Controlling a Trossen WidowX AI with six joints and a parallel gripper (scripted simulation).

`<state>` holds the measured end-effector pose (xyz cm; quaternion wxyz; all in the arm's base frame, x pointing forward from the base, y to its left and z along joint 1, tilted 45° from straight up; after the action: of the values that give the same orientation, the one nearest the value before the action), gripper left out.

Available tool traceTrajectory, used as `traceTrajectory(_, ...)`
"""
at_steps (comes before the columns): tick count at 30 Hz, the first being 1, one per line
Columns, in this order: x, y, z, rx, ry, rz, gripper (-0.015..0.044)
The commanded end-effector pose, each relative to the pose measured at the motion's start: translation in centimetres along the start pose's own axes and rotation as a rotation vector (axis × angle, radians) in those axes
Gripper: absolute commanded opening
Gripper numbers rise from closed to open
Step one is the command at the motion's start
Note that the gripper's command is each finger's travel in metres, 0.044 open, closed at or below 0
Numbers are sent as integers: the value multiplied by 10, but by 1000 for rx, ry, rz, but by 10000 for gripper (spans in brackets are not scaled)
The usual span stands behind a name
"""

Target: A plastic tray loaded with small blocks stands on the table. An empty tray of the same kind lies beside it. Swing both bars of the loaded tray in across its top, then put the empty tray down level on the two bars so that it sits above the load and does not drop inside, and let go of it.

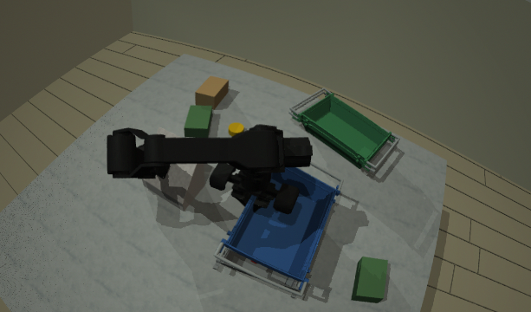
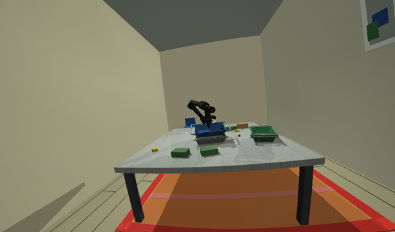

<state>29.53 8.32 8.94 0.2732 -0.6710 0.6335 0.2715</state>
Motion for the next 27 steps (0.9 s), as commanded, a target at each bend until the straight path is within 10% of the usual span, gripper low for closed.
traceTrajectory(1,8,2,-3,2,0,19,0)
traceTrajectory(27,26,8,-3,2,0,19,0)
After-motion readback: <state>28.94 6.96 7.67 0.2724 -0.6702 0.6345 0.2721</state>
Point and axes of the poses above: the point midway between the two fingers, 35 mm back from their tips, its own x axis out along the fingers, its own y axis across the jaws, z = x × y, the point moved 5 cm from there along -x, back along the fingers, and after that the axes turned 6 degrees about x, right-handed, at the moved point
